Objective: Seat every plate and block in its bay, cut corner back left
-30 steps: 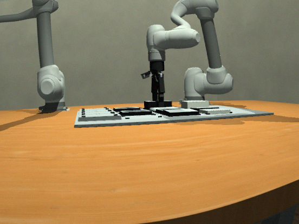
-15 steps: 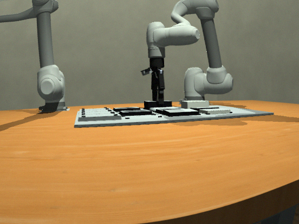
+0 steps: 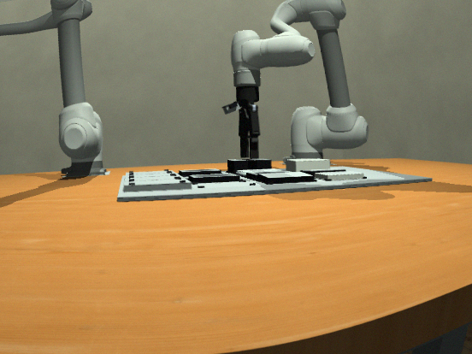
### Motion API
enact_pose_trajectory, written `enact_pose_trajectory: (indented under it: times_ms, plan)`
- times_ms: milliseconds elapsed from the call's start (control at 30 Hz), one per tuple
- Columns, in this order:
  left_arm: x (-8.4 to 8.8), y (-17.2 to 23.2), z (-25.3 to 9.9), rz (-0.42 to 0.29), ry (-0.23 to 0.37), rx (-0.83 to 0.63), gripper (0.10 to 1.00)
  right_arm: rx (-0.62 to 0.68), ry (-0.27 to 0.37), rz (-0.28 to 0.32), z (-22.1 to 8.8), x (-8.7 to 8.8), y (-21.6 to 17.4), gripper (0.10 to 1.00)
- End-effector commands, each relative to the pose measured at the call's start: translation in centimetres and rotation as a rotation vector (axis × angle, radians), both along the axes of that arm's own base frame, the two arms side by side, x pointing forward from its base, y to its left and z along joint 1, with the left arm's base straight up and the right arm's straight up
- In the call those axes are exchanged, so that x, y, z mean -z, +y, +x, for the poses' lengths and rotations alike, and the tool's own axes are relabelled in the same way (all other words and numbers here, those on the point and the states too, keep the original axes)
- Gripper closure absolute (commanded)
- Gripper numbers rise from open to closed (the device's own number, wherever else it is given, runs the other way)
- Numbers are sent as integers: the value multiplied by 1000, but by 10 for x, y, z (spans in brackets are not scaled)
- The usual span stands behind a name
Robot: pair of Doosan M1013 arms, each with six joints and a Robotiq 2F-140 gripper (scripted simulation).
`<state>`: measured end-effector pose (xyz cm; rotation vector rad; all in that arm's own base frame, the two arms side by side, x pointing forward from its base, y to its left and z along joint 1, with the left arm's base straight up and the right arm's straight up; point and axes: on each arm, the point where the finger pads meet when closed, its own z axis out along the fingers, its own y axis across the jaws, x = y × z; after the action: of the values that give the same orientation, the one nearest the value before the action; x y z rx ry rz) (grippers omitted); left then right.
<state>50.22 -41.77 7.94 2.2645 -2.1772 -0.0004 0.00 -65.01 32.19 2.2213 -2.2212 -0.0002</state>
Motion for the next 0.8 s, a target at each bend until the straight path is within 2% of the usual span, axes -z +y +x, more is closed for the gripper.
enact_pose_trajectory:
  times_ms: [0, 400, 767]
  plan:
    - [-5, 0, 1, -1, -2, 0, 400, 0, 0, -1, 0, -1, 0, 98]
    - [-21, 0, 1, -1, -2, 0, 400, 0, 0, -1, 0, -1, 0, 98]
    - [-29, 0, 1, -1, -2, 0, 400, 0, 0, -1, 0, -1, 0, 98]
